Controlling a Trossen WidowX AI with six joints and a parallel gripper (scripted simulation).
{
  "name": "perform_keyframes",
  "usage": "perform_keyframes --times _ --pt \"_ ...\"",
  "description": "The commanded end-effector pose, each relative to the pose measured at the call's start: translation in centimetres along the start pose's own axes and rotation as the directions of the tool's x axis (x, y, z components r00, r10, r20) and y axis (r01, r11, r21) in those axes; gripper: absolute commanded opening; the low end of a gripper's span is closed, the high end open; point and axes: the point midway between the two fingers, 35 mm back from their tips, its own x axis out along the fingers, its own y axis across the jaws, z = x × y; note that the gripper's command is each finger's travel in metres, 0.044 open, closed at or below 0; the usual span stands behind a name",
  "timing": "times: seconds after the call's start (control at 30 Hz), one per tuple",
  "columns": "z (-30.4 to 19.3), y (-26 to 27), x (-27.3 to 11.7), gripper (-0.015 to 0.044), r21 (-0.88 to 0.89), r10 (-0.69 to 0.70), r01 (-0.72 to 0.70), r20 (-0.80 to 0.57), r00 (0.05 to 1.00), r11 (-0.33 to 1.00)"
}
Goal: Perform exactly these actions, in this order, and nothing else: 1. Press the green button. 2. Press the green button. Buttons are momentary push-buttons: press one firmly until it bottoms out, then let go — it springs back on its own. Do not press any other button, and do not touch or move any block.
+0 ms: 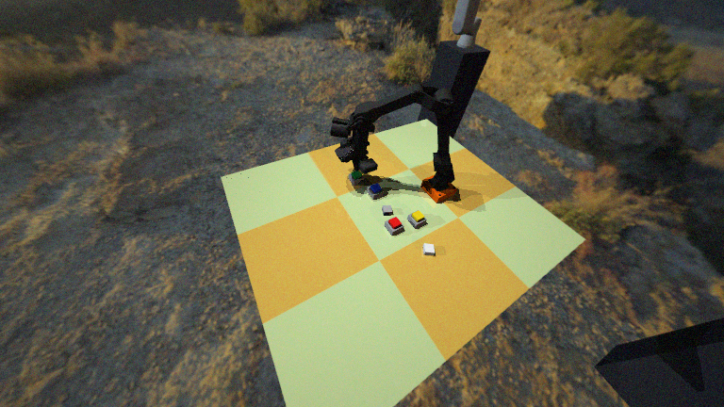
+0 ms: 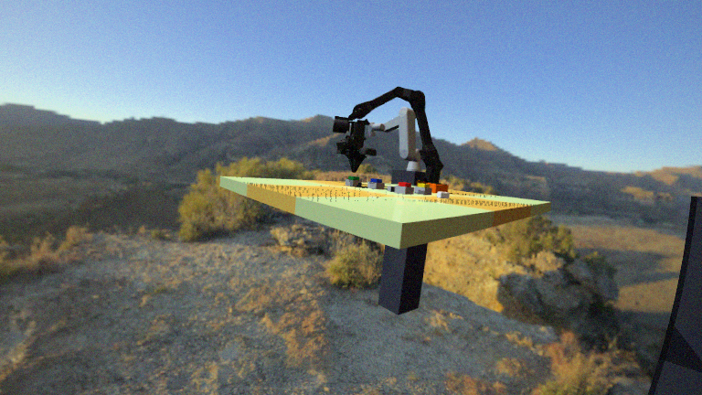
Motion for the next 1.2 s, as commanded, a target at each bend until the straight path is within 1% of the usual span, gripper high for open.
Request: perform_keyframes --times 0.0,0.4,1.1,1.17 --pt "-0.2 0.0 1.0 0.002 0.001 0.004 -0.004 -0.011 1.0 1.0" --pt "-0.2 0.1 2.7 0.002 0.001 0.004 -0.004 -0.011 1.0 1.0" --pt "-0.2 0.1 2.7 0.002 0.001 0.004 -0.004 -0.011 1.0 1.0" --pt "-0.1 0.0 1.3 0.002 -0.002 0.002 -0.002 -0.004 1.0 1.0"
